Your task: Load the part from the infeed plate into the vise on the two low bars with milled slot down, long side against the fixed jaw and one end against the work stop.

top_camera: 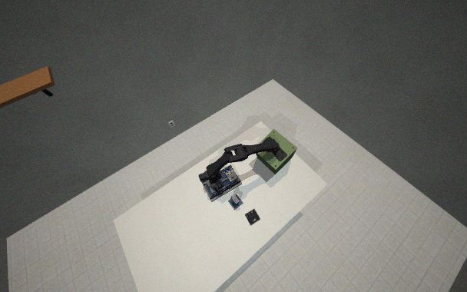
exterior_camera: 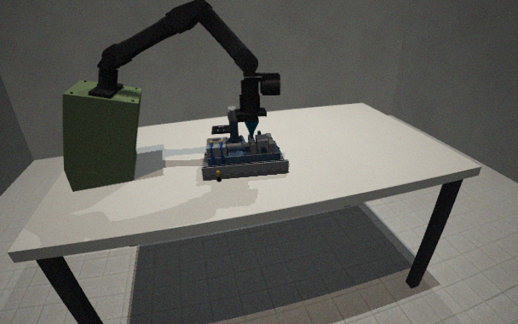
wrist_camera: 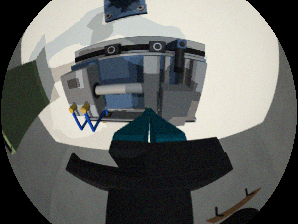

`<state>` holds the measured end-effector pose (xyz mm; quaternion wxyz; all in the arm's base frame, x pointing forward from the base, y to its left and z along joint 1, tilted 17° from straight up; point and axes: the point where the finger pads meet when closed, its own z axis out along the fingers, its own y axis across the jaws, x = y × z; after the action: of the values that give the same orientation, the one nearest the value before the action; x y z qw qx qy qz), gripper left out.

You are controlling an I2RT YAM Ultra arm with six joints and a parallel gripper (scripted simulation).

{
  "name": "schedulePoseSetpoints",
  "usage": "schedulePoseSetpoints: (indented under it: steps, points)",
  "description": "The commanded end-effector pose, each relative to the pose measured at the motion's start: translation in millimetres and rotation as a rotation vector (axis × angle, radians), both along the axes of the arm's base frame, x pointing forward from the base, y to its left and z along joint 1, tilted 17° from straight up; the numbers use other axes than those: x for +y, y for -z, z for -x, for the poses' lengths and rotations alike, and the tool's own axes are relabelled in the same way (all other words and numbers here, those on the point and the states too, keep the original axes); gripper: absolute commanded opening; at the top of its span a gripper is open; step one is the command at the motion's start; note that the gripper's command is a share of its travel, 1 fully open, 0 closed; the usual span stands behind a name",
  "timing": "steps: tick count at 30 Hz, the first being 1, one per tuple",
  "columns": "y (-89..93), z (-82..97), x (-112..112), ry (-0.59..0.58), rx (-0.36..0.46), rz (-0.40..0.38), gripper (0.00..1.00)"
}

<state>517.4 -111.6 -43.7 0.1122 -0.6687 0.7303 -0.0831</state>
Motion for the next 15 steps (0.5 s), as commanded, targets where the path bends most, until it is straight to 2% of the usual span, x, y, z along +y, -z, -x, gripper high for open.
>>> schedulePoseSetpoints:
  steps: [1, 7, 10, 15]
  points:
    - [-15.2, -14.1, -1, 0.001, -0.050, -0.001, 0.00]
    - [-6.5, -9.3, 2, -0.001, -0.018, -0.010, 0.00]
    - [-17.6, -14.3, 4, -0.005, -0.038, -0.005, 0.00]
    - [-15.6, -14.1, 0, 0.002, -0.034, -0.006, 0.00]
